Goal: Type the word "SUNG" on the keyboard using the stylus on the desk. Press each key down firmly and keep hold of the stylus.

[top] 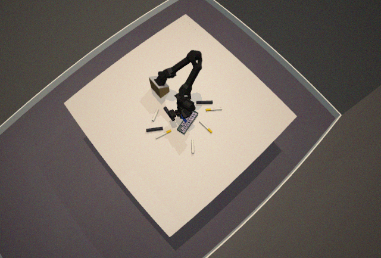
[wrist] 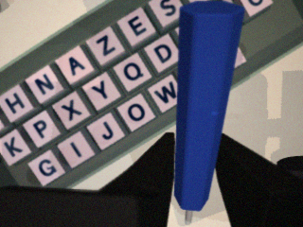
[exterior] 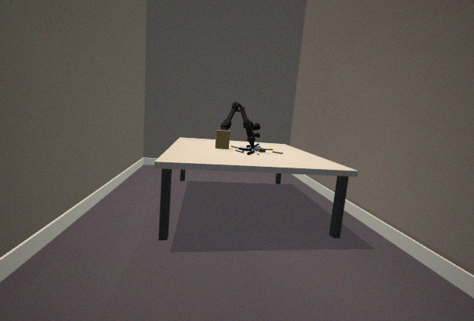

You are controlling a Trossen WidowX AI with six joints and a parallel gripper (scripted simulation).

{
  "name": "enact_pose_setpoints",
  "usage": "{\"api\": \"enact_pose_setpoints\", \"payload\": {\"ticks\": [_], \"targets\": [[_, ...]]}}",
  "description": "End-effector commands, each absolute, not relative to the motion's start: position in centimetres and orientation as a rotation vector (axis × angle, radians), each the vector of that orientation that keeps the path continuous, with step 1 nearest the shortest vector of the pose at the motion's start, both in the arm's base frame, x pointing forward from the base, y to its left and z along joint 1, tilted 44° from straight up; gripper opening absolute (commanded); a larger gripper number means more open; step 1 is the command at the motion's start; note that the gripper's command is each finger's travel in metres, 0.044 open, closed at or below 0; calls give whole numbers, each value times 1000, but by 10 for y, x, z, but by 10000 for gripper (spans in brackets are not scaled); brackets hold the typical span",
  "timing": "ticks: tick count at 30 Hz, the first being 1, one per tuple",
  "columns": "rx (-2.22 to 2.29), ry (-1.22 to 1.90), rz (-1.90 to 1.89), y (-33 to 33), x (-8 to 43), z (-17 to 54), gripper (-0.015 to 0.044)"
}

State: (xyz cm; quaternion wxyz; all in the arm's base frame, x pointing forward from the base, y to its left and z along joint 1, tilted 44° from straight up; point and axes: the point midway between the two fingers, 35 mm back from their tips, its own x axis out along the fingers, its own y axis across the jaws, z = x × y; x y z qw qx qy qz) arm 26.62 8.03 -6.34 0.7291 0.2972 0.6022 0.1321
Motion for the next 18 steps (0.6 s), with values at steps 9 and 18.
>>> {"api": "enact_pose_setpoints", "payload": {"ticks": [9, 18], "targets": [[677, 984, 175, 51, 306, -46, 0], [729, 764, 118, 33, 316, -22, 0]]}}
